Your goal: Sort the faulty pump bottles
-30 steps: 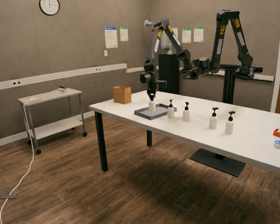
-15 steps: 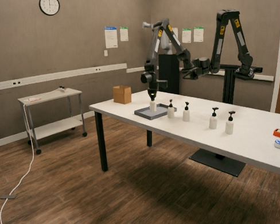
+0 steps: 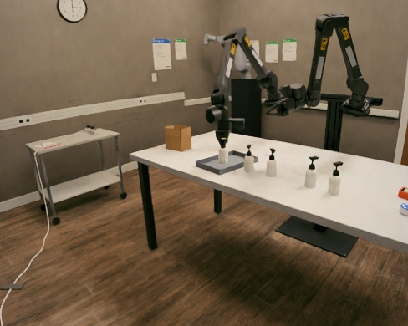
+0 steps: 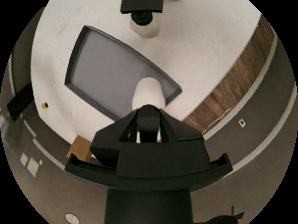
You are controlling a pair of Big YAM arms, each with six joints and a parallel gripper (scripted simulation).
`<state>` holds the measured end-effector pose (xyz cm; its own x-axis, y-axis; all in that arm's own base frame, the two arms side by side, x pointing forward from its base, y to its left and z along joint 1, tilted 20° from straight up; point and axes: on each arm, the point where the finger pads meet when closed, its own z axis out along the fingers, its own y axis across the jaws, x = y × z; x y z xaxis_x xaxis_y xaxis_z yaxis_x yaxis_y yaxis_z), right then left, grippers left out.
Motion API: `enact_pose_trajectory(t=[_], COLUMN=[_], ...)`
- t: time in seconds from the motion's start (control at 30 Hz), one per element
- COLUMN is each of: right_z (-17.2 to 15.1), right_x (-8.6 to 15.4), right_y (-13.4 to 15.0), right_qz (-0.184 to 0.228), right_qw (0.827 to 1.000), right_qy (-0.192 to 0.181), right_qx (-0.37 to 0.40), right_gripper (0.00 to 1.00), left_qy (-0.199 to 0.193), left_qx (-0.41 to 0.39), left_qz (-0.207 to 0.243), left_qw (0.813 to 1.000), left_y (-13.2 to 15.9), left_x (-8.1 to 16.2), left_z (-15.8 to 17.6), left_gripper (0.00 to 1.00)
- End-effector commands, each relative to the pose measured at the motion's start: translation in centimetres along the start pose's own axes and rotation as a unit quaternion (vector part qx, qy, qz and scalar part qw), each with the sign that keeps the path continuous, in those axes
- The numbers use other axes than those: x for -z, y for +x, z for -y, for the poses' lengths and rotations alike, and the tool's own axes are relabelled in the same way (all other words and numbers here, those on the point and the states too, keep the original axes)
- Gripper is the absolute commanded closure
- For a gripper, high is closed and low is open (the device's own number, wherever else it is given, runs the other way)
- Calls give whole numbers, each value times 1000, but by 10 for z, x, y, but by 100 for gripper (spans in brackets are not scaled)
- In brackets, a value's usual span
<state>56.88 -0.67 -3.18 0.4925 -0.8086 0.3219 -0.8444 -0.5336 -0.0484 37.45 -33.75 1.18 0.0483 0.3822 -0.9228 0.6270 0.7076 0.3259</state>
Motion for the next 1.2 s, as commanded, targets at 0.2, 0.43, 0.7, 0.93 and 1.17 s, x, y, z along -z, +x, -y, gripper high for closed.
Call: enact_pose_trajectory(t=[0.2,0.43,0.7,0.93,1.17], right_z=[17,19,21,21,22], right_x=[-11,-22,-33,-37,-39], right_y=[18,16,15,18,16], right_qz=[-10,-10,-10,-11,-11], right_qw=[1000,1000,1000,1000,1000], right_qy=[15,15,15,15,14], right_qx=[-9,-9,-10,-13,-11], right_gripper=[78,78,78,78,78], left_qy=[0,0,0,0,0], left_qx=[-1,-1,-1,-1,-1], left_qz=[11,11,11,11,11], left_qw=[1000,1000,1000,1000,1000], left_y=[-9,-9,-9,-9,-9], left_x=[-3,-3,-3,-3,-3], left_z=[1,1,1,1,1], left_gripper=[100,100,100,100,100])
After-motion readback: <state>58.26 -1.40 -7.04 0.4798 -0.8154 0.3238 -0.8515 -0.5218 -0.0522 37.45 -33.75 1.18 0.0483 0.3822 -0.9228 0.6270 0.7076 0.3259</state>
